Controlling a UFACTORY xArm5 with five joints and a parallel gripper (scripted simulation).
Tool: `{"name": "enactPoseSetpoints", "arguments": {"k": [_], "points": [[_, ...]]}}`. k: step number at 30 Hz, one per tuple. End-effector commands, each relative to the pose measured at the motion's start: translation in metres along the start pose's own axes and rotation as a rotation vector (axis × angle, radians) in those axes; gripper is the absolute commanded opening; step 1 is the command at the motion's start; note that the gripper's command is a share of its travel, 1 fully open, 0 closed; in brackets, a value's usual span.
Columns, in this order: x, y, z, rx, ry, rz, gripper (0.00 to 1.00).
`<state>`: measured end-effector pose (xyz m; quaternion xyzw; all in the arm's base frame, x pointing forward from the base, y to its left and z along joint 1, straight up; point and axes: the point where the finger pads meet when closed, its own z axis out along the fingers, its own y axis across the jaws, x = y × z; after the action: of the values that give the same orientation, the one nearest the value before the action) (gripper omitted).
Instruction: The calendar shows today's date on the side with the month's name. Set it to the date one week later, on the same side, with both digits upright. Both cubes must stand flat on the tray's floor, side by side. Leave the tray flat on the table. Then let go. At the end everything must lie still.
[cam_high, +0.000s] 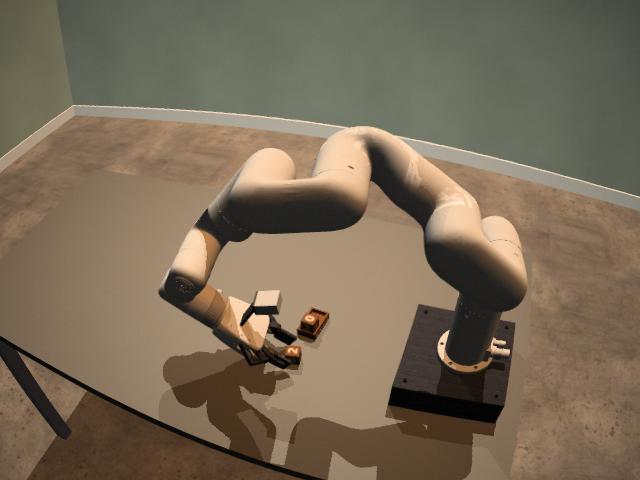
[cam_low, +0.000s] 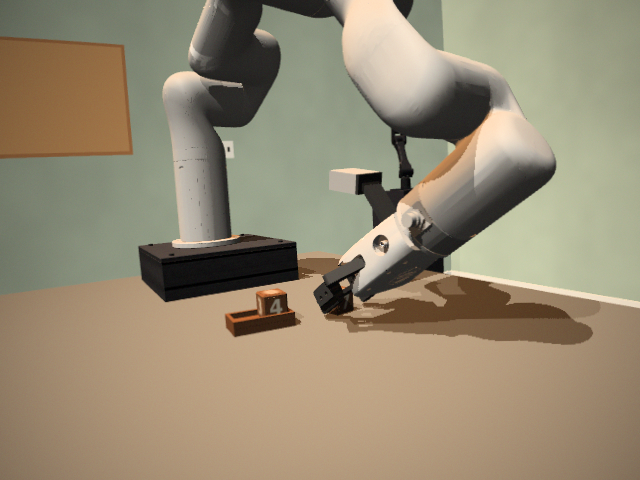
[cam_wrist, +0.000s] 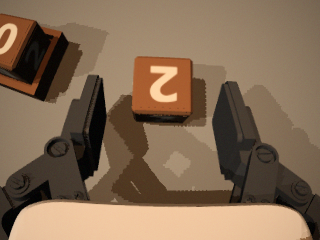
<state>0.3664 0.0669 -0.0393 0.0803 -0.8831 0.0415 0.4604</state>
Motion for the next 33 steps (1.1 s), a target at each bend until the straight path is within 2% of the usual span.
{"name": "enactPoseSetpoints", "arguments": {"k": [1,15,33], "points": [[0.000,0.000,-0.002,0.000,-0.003,0.000,0.69],[0.004,0.000,-0.004,0.000,-0.003,0.000,0.69],[0.043,0.000,-0.032,0.000,-0.003,0.000,0.69]]}}
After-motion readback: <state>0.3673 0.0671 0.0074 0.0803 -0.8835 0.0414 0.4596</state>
